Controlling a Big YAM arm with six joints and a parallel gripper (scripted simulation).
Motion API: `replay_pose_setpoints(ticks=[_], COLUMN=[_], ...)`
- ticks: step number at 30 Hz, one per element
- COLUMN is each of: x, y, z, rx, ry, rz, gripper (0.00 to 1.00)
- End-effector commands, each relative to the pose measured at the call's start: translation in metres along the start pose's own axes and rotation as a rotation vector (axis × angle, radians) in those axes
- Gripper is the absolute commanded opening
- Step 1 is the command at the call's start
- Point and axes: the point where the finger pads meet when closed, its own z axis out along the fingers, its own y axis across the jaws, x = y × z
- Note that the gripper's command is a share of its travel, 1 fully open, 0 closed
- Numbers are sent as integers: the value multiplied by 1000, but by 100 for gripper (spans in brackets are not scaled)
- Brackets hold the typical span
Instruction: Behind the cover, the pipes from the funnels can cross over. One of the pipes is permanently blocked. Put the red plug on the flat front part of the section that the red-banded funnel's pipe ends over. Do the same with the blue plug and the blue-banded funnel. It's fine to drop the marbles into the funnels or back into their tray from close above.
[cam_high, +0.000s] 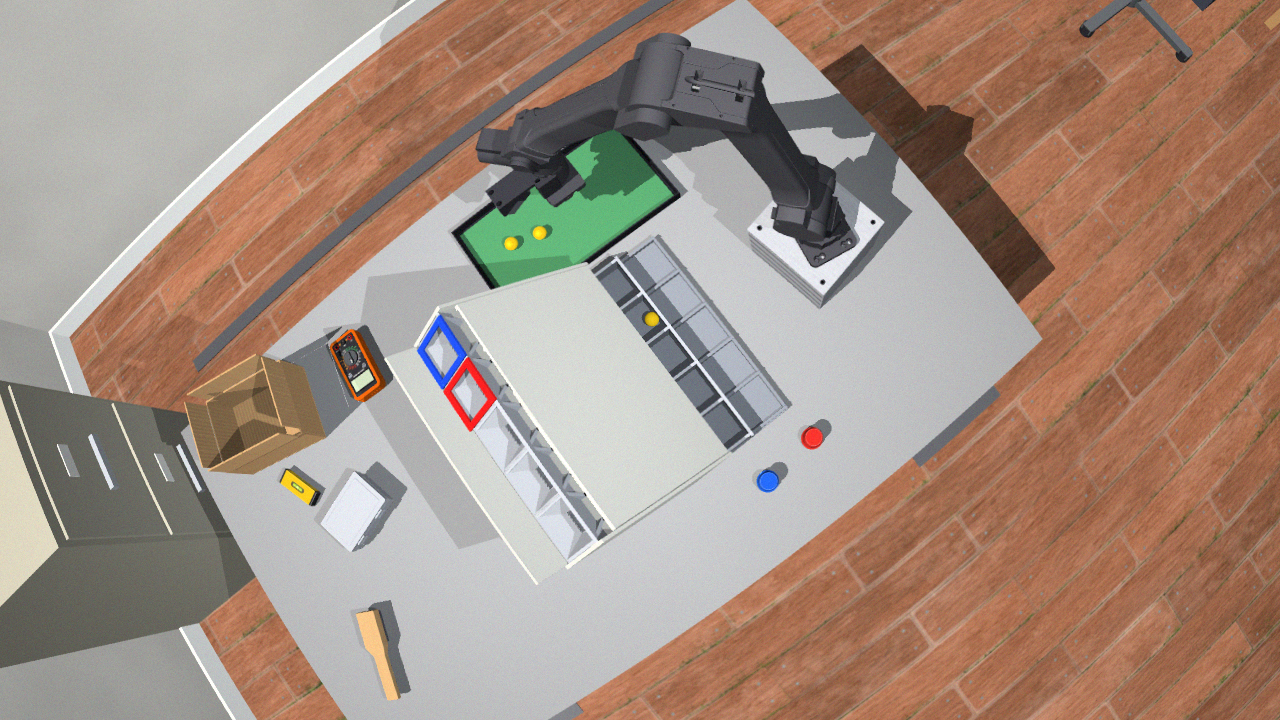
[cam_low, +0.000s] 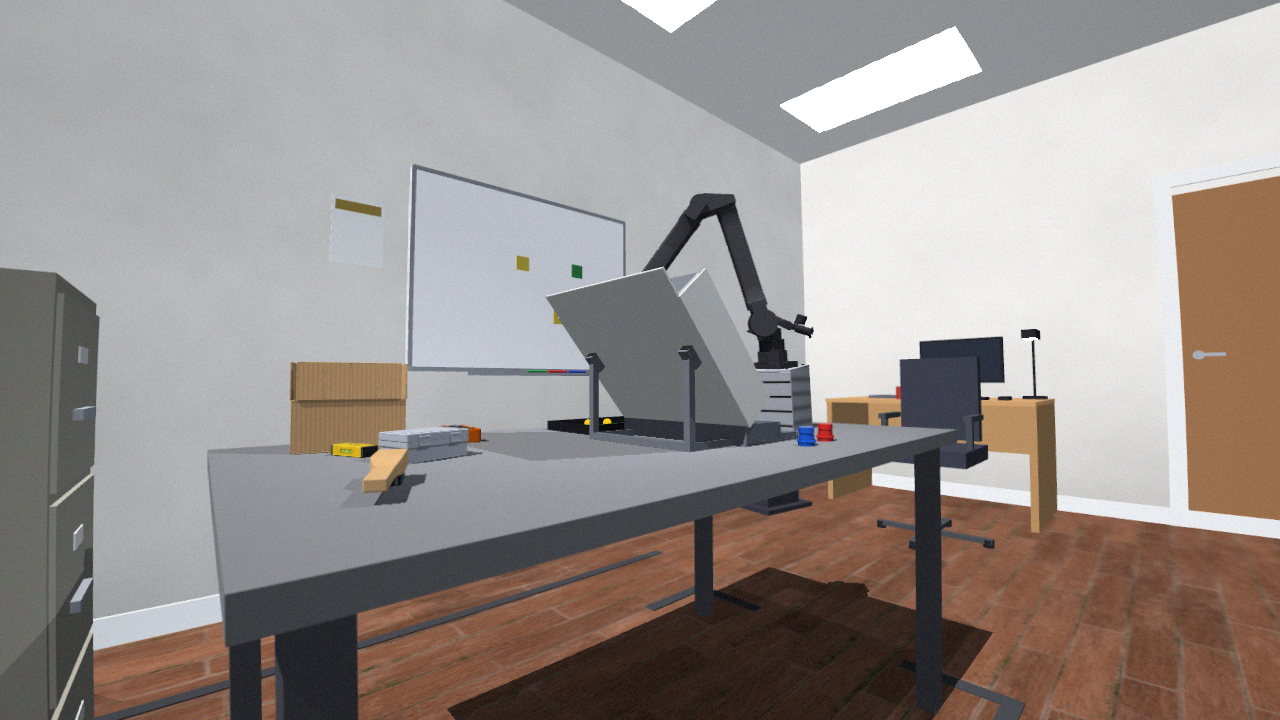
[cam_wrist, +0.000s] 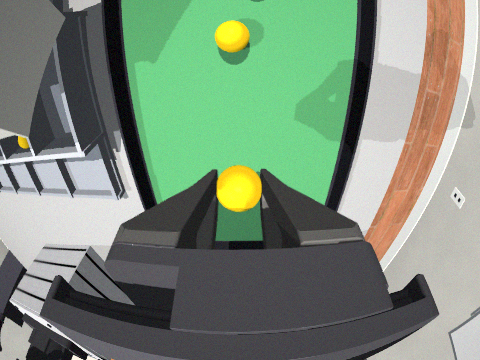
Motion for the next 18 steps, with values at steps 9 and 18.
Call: replay_pose_setpoints(ticks=[9,18], x=[-9,-10], y=[-19,-19], z=[-68,-68], rx=[16,7], ry=[-15,-8], rz=[-3,0], gripper=[0,0])
